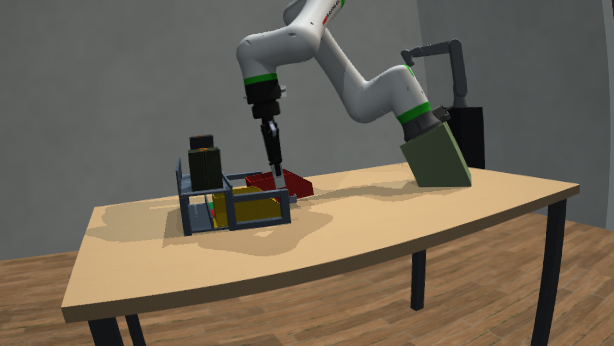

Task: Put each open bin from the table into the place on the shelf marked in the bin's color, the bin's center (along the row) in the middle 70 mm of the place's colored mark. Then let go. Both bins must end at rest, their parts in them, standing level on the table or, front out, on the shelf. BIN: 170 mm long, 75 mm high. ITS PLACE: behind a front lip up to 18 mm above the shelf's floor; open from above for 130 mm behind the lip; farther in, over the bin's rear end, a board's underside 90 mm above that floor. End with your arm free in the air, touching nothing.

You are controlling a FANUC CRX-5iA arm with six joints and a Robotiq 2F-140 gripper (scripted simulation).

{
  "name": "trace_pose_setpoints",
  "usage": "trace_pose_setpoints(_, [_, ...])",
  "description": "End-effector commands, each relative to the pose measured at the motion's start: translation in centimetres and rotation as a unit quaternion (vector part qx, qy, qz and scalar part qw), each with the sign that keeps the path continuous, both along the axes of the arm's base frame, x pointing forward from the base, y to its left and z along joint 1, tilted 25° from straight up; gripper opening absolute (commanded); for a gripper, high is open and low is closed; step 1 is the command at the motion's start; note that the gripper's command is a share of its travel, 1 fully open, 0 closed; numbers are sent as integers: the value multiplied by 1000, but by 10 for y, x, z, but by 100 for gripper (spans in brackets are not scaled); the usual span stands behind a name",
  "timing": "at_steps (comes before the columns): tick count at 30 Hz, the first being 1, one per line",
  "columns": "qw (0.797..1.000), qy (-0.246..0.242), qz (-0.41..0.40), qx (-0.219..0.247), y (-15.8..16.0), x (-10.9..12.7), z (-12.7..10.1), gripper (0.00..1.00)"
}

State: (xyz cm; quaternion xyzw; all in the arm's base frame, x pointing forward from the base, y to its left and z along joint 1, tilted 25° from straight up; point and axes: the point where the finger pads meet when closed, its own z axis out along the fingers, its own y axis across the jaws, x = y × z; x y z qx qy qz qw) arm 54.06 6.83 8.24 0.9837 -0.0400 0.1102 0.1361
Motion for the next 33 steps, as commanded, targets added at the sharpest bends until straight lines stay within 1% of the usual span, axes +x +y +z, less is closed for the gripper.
trace_pose_setpoints(1, [1000, 0, 0, 0, 0, 2, 1, 0])
trace_pose_setpoints(19, [1000, 0, 0, 0, 0, 12, 4, 0])
trace_pose_setpoints(33, [1000, 0, 0, 0, 0, 15, 5, 0])
